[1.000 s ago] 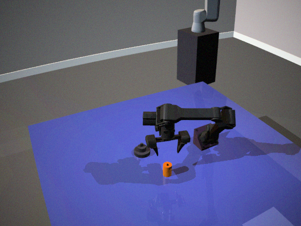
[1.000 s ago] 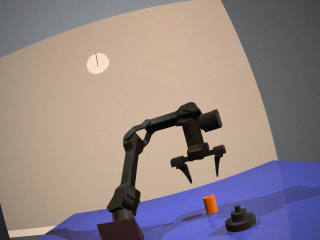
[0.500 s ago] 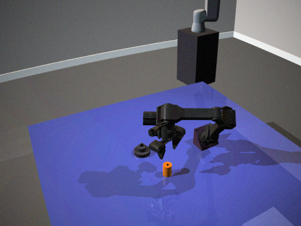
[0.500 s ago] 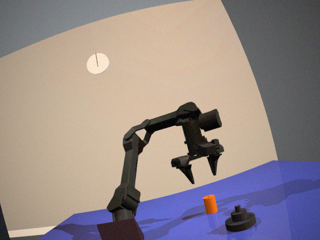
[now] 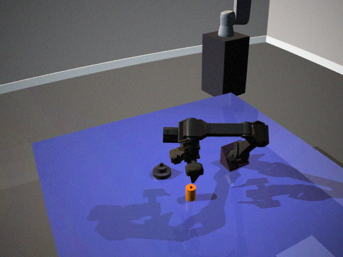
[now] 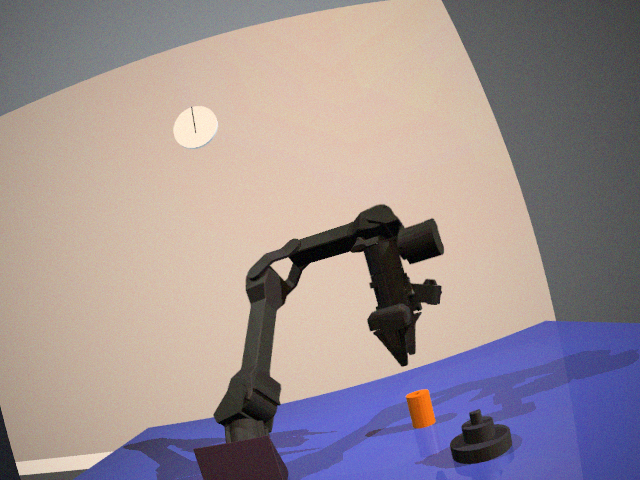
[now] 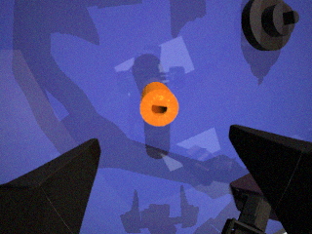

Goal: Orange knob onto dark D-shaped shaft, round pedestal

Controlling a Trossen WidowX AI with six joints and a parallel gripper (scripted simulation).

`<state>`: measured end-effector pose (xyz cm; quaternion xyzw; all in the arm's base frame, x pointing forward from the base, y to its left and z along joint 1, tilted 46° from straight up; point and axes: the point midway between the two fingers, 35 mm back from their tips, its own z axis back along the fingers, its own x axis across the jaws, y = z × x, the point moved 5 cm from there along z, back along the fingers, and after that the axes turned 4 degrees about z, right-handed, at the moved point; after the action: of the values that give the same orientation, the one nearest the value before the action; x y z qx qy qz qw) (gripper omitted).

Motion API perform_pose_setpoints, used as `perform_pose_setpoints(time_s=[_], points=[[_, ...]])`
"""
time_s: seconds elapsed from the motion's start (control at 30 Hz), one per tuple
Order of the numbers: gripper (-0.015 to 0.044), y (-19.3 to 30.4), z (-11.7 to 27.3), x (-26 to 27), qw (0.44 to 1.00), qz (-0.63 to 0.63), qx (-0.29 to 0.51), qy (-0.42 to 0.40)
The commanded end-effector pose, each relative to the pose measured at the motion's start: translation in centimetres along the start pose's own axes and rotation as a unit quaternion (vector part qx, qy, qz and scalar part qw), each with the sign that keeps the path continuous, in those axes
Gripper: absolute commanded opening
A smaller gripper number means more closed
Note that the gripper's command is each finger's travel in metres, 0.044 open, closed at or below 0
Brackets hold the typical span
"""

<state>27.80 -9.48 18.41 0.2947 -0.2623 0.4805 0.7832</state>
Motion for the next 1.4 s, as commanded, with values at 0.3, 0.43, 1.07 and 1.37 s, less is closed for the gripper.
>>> perform_pose_setpoints(time_s=[0.3, 0.43, 1.07, 1.37], points=[[0.0440, 0.0, 0.0, 0.0, 0.989, 0.149, -0.001, 0.003], [0.0440, 0.0, -2.5, 0.0, 0.986, 0.166, -0.001, 0.003], [0.0440, -0.1, -6.0, 0.0, 0.985, 0.171, -0.001, 0.003], [0.0440, -0.2, -7.4, 0.0, 0.985, 0.171, -0.002, 0.003]])
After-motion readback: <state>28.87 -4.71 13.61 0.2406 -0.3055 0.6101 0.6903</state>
